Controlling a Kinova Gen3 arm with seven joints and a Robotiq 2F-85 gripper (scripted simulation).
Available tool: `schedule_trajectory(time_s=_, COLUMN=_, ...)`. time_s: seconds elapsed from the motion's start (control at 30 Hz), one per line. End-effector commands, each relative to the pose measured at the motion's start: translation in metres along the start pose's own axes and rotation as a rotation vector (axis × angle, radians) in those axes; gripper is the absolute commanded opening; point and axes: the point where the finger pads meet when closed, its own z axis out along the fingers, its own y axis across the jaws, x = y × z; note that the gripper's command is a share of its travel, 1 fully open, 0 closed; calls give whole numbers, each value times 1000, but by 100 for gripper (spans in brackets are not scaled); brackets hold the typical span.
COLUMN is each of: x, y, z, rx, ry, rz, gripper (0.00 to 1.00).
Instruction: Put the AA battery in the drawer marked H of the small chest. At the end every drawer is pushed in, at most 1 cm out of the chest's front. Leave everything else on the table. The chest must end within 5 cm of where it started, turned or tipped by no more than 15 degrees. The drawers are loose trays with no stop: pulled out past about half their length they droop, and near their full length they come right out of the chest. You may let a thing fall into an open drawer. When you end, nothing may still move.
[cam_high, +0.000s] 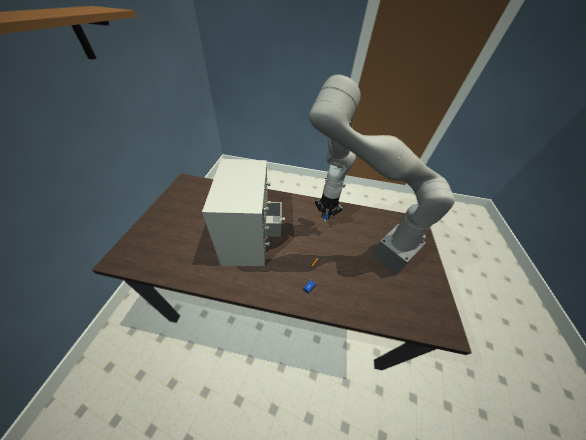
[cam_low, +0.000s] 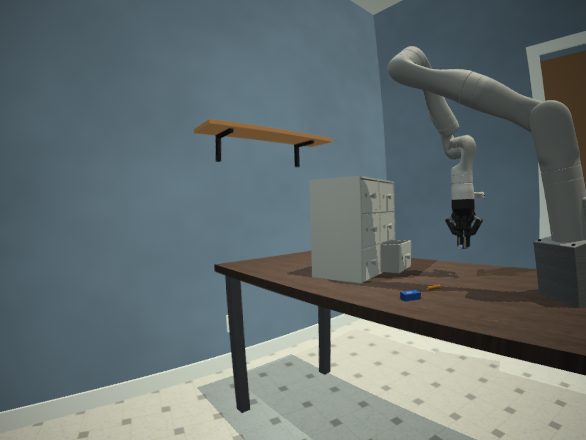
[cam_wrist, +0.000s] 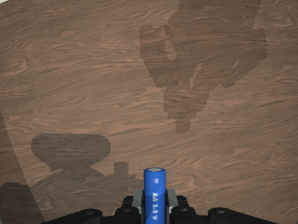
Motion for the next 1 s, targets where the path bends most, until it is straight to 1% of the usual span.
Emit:
schedule_trajectory(time_s=0.0, x=-2, y=-4, z=-5, rx=11, ry=-2, rz=-4, gripper=9)
schedule_trajectory(time_s=0.97, x=-2, y=-5, z=-7, rx=11, ry=-2, rz=-26, gripper=9)
